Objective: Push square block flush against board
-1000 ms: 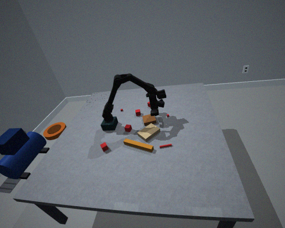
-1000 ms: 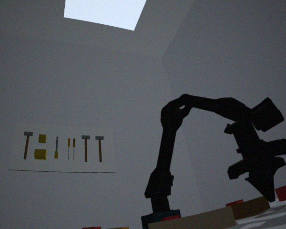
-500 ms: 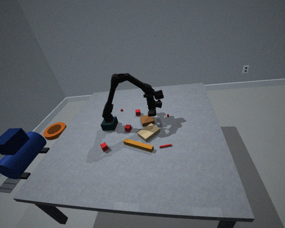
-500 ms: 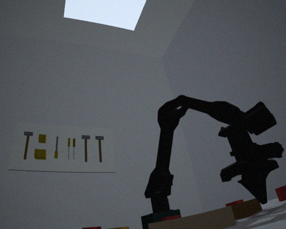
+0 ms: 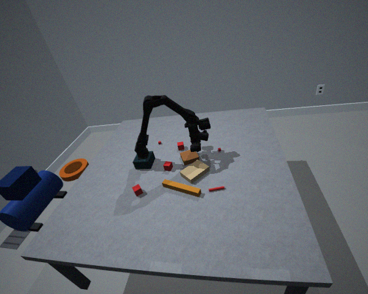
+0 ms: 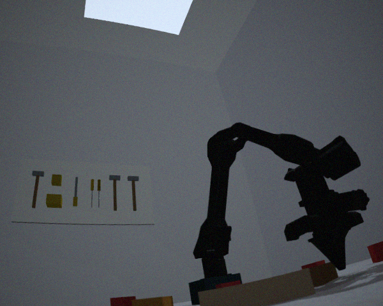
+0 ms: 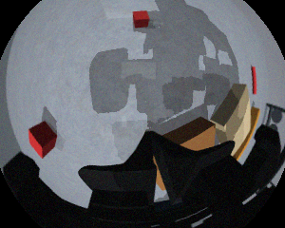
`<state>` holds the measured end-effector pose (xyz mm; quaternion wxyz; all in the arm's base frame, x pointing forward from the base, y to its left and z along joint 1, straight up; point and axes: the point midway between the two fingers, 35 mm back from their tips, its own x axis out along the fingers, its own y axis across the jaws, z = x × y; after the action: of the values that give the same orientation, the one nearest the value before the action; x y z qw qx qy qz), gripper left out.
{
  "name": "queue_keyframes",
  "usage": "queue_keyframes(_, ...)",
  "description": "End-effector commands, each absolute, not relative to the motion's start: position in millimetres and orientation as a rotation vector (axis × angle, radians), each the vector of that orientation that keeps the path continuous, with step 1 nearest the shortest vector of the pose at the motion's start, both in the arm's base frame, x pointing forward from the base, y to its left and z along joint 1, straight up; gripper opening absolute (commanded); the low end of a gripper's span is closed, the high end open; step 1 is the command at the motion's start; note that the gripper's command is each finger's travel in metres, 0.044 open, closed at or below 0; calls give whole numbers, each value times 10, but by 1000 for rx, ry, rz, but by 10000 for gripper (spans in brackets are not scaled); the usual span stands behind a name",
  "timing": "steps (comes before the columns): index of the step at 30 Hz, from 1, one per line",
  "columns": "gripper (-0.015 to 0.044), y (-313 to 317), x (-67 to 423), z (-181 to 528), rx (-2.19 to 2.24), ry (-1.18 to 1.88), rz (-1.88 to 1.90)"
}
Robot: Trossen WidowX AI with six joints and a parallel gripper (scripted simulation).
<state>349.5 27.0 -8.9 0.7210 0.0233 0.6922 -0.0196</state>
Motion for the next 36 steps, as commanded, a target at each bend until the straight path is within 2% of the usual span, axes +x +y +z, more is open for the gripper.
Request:
queue_keyframes(1,0,258,3448,-118,47,1545,-44)
queue_keyframes(36,0,256,3953,-49,51,1530,-44)
